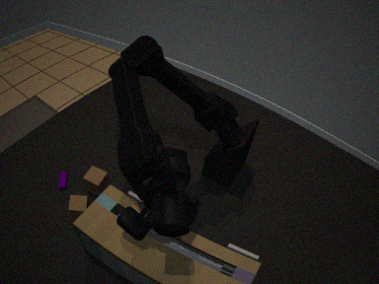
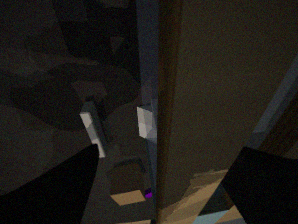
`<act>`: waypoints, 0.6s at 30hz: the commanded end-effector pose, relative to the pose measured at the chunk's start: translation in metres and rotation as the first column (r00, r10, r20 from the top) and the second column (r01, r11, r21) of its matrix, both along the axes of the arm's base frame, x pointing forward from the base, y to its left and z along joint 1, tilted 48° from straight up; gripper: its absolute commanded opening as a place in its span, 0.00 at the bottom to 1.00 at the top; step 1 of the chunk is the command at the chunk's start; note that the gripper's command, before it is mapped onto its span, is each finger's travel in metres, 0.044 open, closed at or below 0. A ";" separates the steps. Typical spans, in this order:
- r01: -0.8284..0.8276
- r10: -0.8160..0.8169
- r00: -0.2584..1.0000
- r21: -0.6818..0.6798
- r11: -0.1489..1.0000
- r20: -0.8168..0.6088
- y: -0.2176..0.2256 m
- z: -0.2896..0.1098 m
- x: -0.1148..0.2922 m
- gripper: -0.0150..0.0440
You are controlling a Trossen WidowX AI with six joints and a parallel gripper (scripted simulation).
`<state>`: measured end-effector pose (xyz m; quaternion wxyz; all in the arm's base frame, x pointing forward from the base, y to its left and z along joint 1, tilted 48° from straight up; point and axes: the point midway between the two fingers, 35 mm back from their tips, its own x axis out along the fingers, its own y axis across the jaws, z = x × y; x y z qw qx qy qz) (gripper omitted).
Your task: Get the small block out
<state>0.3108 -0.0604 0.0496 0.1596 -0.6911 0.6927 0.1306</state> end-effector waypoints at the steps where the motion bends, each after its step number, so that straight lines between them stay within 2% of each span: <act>1: -0.002 0.002 1.000 -0.004 1.000 -0.001 -0.004 0.005 -0.001 0.93; 18: -0.002 0.002 1.000 -0.005 1.000 -0.001 -0.016 0.018 -0.002 0.93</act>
